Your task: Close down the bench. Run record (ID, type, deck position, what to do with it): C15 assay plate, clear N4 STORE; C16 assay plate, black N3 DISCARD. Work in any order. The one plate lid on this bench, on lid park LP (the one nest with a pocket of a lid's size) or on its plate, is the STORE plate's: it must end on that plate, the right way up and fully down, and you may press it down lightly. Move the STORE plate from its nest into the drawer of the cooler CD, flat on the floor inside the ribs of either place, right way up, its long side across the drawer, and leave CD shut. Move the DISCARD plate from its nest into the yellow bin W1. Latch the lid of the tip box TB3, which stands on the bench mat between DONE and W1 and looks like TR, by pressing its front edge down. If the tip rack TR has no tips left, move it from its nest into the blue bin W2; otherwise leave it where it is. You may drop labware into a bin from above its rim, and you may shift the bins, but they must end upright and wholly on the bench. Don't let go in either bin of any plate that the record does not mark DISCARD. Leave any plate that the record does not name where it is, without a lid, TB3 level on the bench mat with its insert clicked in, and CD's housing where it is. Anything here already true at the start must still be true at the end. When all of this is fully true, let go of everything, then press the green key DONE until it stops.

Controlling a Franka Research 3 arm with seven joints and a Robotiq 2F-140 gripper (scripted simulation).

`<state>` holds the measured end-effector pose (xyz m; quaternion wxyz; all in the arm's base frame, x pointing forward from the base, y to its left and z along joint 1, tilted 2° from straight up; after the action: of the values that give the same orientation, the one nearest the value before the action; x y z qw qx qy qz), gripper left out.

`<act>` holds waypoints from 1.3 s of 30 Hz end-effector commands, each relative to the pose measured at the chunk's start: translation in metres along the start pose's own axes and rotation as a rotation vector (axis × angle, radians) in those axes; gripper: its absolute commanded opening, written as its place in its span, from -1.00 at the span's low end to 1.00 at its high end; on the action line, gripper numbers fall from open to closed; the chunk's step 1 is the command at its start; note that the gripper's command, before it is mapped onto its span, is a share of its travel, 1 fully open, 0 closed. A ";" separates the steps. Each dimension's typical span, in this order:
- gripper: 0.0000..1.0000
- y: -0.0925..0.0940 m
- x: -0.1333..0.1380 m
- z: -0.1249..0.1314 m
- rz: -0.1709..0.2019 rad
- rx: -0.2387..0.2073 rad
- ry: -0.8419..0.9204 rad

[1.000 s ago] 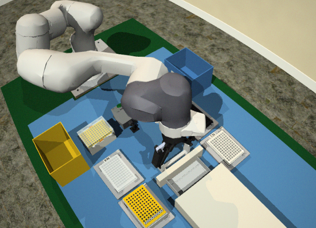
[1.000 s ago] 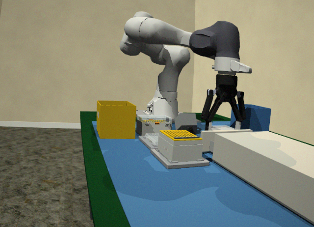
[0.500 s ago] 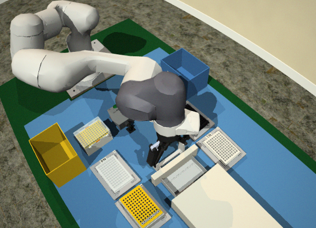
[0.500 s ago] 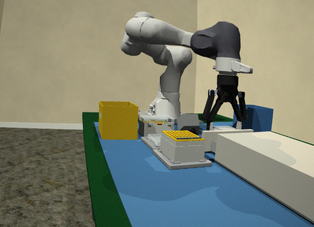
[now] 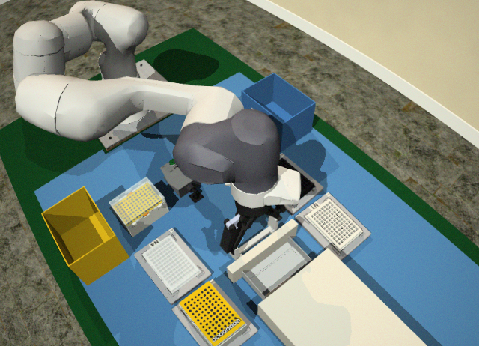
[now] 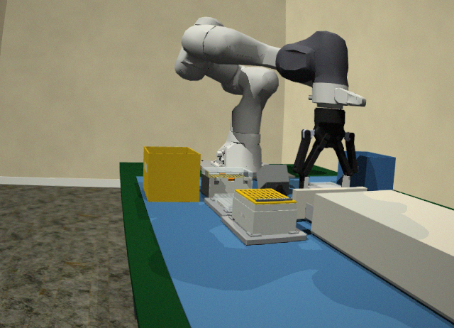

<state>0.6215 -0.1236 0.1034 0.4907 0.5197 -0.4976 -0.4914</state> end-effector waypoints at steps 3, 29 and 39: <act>-1.00 -0.002 -0.001 0.002 0.002 -0.005 -0.001; -1.00 -0.002 -0.001 0.002 0.002 -0.005 -0.001; -1.00 -0.001 -0.002 0.010 0.002 -0.005 -0.001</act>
<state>0.6164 -0.1226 0.1032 0.4909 0.5199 -0.4974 -0.4913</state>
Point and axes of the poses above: the point where the finger pads meet when closed, its own y axis back along the fingers, its own x axis across the jaws, z = x × y, the point moved 5 cm from there along y, back along the fingers, and after that the axes turned 13 degrees about y, right-handed, at the moved point
